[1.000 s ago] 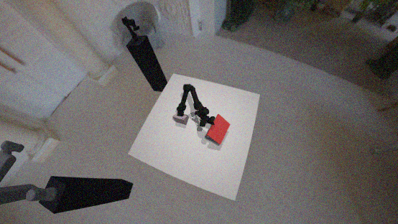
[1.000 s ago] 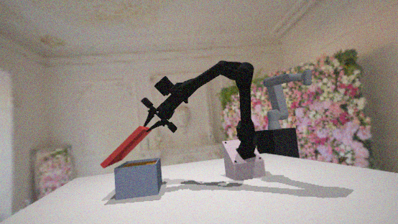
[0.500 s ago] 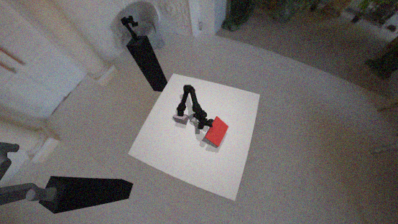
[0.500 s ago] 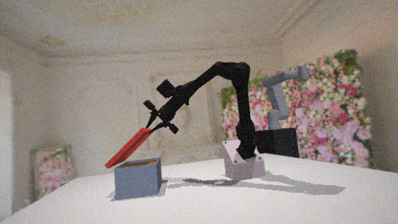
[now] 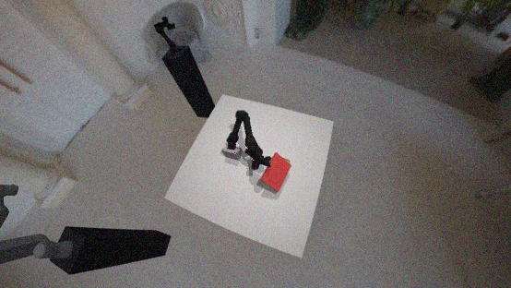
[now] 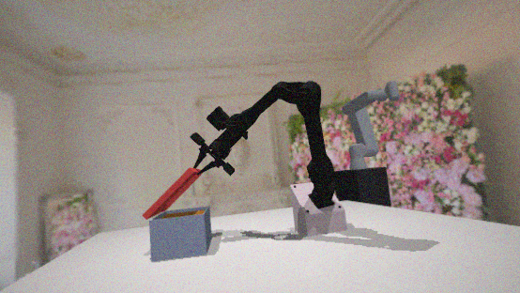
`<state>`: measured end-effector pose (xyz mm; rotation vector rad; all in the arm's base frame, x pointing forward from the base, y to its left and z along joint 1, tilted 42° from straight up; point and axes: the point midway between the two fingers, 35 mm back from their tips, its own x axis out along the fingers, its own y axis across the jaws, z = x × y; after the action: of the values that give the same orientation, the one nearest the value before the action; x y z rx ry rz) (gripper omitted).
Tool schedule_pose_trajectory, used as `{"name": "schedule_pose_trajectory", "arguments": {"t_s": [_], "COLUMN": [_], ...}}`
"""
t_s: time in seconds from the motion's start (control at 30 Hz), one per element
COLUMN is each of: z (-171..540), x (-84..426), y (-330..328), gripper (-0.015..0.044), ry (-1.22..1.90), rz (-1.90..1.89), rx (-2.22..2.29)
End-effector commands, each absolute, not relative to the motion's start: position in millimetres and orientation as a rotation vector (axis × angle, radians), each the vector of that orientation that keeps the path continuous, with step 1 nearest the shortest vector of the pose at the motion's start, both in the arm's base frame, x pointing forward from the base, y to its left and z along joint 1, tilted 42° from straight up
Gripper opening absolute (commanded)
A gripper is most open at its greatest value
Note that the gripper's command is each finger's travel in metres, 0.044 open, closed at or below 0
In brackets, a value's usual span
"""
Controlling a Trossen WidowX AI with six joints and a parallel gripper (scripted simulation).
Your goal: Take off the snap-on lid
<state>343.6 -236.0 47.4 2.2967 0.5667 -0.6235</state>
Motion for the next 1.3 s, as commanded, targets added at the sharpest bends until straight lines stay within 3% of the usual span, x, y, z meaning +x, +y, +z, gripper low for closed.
{"name": "schedule_pose_trajectory", "arguments": {"t_s": [0.0, 1.27], "z": [46.9, -0.1], "x": [341.4, 310.6], "y": [-246.0, -297.5], "gripper": [0.0, 0.0], "ry": [0.552, 0.551], "rz": [-0.611, -0.613], "rx": [2.285, 2.281]}}
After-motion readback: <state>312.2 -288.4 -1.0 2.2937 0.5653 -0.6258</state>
